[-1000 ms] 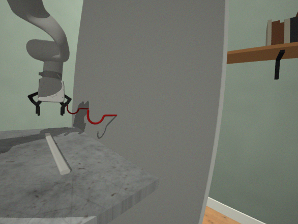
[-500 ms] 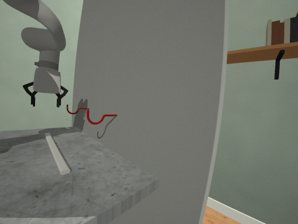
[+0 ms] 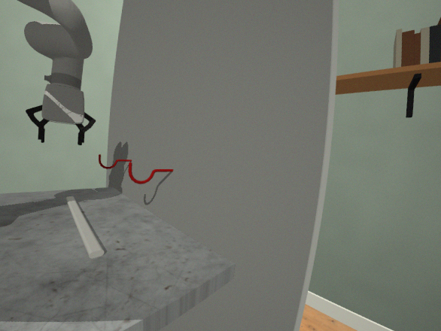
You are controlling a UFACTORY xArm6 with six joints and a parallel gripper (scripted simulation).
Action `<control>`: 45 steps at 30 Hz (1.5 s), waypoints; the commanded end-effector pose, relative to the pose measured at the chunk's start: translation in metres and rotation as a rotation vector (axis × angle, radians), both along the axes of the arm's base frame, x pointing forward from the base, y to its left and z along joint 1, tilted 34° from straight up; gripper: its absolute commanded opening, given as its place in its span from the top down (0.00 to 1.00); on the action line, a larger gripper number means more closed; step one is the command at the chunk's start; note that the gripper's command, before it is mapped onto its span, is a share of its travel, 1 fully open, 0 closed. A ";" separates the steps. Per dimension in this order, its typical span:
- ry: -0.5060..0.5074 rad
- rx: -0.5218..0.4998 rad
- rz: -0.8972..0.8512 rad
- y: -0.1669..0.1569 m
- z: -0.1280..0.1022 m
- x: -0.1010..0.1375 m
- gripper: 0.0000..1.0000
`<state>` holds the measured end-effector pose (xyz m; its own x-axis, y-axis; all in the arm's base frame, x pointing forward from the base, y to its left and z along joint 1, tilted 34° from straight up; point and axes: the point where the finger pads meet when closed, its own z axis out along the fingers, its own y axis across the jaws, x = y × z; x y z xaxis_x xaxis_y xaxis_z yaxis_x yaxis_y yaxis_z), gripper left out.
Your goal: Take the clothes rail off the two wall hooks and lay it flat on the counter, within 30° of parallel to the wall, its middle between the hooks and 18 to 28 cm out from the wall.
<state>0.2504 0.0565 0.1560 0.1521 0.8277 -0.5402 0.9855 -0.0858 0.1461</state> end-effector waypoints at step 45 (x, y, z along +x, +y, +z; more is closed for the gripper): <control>-0.002 0.001 0.000 0.081 0.104 -0.071 0.00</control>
<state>0.1871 0.1280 0.2483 0.1522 0.8276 -0.5403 0.9855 -0.0857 0.1463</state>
